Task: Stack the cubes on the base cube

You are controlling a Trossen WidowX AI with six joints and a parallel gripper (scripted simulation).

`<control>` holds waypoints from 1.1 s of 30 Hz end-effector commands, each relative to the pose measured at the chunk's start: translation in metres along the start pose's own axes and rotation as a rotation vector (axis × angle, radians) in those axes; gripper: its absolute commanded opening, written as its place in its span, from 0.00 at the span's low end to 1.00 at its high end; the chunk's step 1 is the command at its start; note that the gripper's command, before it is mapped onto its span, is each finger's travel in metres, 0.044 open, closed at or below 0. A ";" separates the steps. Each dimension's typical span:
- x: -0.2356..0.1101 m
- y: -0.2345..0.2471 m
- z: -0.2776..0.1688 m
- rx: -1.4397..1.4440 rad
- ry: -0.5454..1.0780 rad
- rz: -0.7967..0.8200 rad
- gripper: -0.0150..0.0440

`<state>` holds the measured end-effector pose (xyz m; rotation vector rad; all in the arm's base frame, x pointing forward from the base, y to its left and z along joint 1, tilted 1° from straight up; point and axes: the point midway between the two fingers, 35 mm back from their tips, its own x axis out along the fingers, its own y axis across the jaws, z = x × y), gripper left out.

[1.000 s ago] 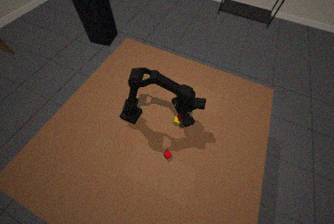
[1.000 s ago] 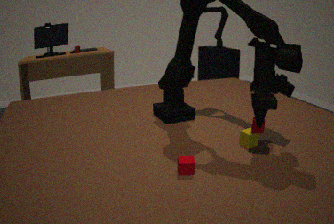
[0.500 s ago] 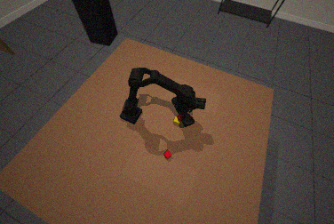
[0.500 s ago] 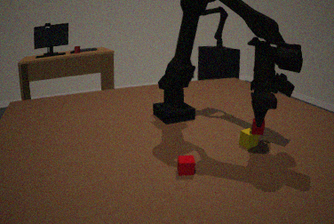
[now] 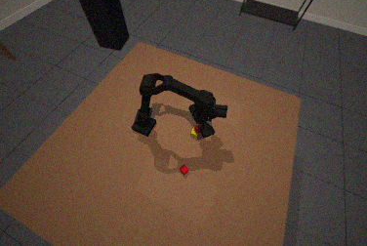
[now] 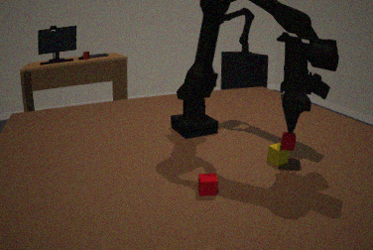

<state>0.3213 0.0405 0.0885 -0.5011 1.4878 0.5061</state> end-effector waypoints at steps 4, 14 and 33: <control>-0.007 0.000 0.000 -0.001 -0.004 -0.002 0.60; -0.017 -0.066 -0.036 -0.110 0.001 -0.006 0.70; -0.043 -0.168 -0.160 -0.339 0.011 -0.010 0.70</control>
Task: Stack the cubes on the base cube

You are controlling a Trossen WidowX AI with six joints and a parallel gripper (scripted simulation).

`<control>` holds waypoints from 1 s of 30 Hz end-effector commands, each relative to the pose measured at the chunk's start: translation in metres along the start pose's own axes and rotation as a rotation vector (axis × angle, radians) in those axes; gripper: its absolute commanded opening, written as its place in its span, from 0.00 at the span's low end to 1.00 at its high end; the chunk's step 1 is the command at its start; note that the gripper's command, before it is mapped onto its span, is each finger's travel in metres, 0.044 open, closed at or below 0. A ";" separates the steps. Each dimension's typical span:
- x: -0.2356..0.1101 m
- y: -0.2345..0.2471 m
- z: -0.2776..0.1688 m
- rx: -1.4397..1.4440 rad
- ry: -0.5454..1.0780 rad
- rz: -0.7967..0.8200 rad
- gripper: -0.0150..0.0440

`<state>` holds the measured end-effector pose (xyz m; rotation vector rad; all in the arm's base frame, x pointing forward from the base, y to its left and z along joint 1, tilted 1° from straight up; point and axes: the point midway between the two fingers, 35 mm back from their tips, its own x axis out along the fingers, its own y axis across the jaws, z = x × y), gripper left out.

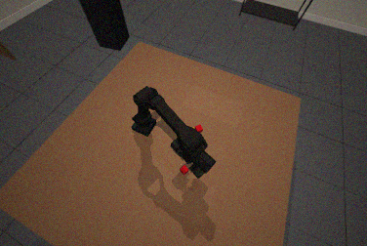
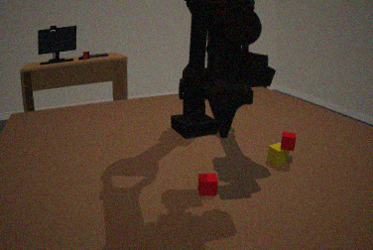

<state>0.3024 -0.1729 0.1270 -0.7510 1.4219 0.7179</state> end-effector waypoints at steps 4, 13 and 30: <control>-0.001 -0.004 -0.020 -0.040 0.000 0.008 0.70; 0.055 -0.004 -0.019 -0.040 0.000 0.008 0.70; 0.078 -0.003 -0.020 -0.040 0.000 0.008 0.70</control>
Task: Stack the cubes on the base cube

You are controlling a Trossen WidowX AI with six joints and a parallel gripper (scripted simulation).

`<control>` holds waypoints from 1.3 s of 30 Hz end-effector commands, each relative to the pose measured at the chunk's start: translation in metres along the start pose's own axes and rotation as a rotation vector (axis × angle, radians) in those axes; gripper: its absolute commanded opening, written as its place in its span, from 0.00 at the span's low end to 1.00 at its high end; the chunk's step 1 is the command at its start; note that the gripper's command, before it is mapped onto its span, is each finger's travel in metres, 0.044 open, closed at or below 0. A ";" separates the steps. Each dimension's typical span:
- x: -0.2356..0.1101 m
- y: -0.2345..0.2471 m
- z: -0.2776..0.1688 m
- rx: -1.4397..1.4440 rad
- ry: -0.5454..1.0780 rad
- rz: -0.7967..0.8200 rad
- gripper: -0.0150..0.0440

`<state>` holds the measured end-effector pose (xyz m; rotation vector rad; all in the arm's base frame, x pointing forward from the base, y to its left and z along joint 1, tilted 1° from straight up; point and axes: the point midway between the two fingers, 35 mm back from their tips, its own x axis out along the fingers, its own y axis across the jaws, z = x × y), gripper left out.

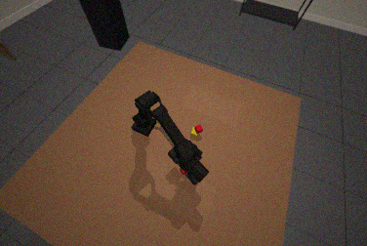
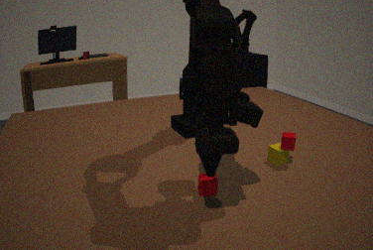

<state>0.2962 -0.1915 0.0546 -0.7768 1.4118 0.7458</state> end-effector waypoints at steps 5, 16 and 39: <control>0.014 0.001 0.000 -0.005 0.001 0.007 0.70; 0.032 0.001 0.000 -0.005 0.001 0.007 0.70; 0.010 -0.003 0.000 -0.005 0.001 0.007 0.43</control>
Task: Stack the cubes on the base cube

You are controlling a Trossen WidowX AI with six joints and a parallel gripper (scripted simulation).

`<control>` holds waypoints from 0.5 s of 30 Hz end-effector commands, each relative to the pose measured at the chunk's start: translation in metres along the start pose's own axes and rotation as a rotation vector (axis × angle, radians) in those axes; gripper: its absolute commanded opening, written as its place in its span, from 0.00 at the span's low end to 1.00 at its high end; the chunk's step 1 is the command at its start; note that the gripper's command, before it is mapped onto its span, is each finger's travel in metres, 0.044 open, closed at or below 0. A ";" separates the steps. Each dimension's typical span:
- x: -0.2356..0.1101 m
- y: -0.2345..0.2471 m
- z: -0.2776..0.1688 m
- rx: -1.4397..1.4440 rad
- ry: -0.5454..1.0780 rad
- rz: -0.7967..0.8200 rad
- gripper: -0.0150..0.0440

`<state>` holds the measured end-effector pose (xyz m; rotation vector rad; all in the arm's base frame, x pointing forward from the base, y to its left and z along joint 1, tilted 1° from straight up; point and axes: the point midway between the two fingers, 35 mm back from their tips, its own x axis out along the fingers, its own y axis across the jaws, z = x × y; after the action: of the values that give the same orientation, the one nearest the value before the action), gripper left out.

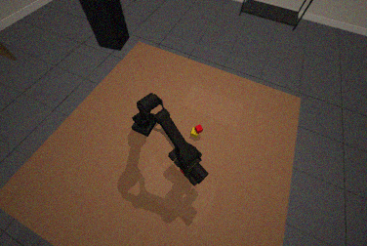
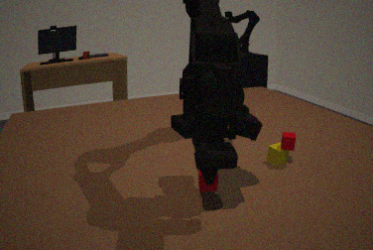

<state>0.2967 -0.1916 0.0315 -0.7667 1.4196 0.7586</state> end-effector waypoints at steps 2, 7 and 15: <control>-0.019 -0.003 0.000 -0.004 0.001 -0.010 0.43; -0.035 -0.004 0.000 -0.004 0.001 -0.010 0.43; -0.060 -0.004 0.000 -0.004 0.001 -0.010 0.43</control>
<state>0.2990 -0.1936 0.0780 -0.7682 1.4182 0.7556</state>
